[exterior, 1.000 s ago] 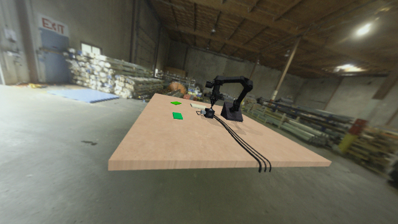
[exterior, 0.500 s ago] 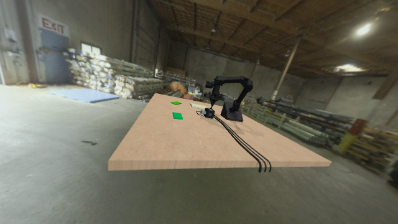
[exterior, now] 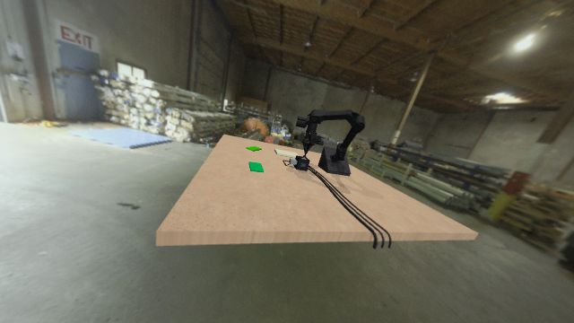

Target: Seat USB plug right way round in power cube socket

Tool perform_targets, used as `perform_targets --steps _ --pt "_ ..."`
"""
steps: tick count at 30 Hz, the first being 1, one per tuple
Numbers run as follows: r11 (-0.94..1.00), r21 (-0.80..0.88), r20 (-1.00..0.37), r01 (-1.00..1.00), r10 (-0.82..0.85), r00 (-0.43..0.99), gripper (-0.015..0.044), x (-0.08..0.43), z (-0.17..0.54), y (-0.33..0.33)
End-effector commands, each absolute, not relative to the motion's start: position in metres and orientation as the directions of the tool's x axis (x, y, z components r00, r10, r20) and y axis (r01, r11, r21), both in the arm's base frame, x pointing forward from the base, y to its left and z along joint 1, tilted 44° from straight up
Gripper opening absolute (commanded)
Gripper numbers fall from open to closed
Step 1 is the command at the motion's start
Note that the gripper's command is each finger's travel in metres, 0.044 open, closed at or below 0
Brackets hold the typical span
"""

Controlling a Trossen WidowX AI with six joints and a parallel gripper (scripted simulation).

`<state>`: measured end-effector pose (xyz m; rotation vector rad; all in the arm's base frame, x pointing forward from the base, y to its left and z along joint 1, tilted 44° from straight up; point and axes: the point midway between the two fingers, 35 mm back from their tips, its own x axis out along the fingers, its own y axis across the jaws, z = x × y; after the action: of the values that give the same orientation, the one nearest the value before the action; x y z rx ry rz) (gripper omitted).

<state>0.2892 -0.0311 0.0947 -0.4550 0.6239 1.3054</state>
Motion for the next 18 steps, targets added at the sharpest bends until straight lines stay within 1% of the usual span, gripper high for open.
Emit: perform_targets --steps 1,18 --pt "0.219 0.036 -0.653 -0.975 0.744 0.143 0.0000 0.2897 0.0946 -0.0307" --pt "0.219 0.036 -0.653 -0.975 0.744 0.143 0.0000 0.2900 0.0932 -0.0293"
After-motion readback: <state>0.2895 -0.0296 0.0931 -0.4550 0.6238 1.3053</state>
